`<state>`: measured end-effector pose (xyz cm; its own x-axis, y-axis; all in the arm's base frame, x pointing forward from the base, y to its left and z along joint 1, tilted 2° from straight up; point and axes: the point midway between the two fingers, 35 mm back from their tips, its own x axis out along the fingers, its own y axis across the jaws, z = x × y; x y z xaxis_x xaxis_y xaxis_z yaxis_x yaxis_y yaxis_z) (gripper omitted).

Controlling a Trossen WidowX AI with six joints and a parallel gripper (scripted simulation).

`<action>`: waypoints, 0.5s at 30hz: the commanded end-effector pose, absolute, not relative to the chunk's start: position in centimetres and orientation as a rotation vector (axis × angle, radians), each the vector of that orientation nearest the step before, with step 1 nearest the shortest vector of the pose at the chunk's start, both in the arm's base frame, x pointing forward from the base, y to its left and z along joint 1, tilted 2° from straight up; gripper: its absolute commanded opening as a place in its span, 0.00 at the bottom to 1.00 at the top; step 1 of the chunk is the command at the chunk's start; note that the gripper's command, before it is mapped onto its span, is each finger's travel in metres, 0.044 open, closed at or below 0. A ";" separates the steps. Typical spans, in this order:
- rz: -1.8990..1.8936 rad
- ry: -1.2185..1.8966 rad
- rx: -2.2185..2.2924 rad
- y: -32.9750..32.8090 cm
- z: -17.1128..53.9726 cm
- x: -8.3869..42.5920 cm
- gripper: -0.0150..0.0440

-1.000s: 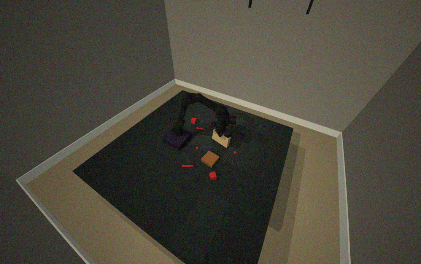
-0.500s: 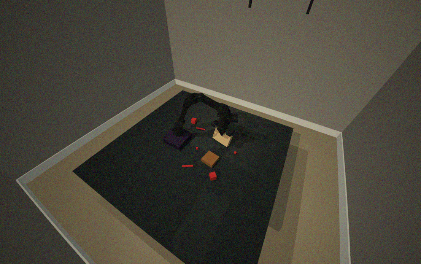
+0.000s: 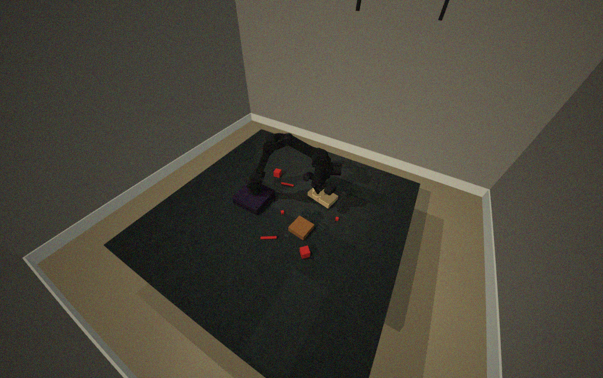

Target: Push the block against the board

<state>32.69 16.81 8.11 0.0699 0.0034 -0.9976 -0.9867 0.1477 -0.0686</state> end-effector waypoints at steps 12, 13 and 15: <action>1.057 1.223 -1.128 14.3 7.9 32.3 0.25; 1.057 1.223 -1.128 14.2 7.9 32.3 0.25; 1.056 1.224 -1.128 13.9 7.9 32.3 0.25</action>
